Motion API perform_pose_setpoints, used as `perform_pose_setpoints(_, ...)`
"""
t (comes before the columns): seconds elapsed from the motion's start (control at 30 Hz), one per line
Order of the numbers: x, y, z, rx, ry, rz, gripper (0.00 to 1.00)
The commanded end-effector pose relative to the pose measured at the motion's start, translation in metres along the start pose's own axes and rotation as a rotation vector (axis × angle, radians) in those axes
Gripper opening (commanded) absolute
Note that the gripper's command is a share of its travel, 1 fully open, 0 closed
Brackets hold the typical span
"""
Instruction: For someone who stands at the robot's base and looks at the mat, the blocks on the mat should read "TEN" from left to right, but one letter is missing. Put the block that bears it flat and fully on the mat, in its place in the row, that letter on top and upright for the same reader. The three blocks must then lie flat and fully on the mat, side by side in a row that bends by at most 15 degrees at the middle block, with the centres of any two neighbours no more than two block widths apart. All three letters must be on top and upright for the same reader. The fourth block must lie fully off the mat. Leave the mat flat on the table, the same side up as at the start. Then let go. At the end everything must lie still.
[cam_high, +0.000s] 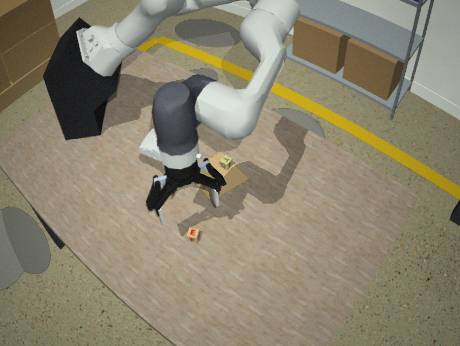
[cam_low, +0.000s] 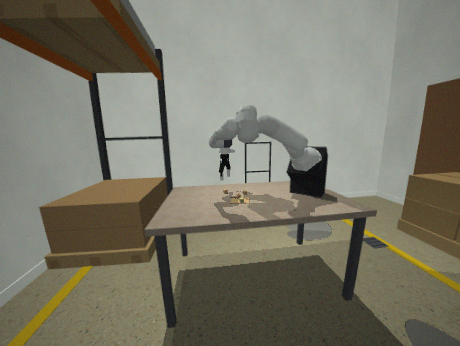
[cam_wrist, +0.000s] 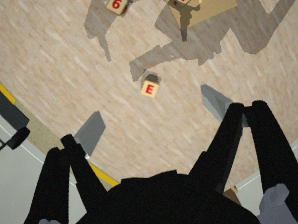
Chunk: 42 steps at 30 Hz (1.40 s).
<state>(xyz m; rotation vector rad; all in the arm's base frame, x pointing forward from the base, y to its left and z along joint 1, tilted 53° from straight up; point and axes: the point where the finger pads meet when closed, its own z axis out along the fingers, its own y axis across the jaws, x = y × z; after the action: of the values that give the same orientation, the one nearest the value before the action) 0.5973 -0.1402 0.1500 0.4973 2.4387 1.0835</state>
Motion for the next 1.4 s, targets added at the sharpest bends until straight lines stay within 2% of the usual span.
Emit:
perform_pose_setpoints(0.0, -0.002, -0.001, 0.001, 0.002, -0.005, -0.139, 1.0)
perform_pose_setpoints(1.37, -0.002, 0.0, 0.012, 0.005, -0.004, -0.698, 1.0)
